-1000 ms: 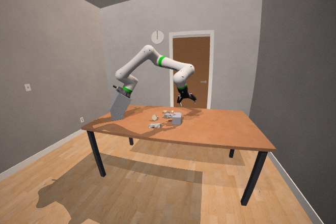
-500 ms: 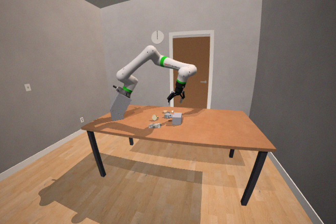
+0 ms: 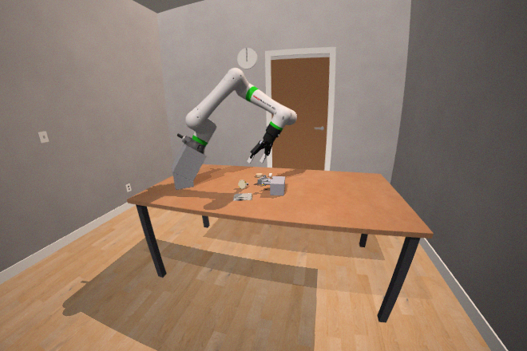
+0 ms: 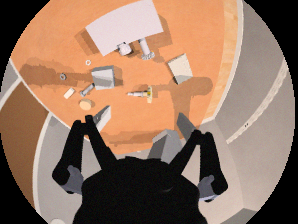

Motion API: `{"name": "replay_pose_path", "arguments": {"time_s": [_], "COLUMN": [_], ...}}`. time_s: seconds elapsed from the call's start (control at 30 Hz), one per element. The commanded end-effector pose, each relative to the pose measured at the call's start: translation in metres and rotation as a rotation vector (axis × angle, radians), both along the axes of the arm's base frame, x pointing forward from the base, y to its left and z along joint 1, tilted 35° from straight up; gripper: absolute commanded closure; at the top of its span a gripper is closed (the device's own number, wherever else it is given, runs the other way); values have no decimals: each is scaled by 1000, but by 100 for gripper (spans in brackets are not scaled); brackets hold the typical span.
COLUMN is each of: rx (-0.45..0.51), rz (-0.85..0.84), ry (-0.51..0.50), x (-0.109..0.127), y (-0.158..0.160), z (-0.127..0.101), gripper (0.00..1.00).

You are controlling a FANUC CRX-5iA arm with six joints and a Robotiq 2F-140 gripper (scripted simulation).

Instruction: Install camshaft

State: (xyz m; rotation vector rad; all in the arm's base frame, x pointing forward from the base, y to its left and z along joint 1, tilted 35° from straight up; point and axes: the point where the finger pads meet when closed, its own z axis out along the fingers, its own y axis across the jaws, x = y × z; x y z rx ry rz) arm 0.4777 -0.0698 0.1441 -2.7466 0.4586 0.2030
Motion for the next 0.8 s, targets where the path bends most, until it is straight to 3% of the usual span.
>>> {"name": "replay_pose_path", "arguments": {"time_s": [0.0,0.17,0.53,0.77], "rx": [-121,-154,-155,-156], "rz": [93,129,127,123], "ry": [-41,-47,-46,-43], "x": [-30,-39,-38,-31], "y": [1,0,1,7], "z": [-14,-19,-20,-34], "gripper": [0,0,0,0]}}
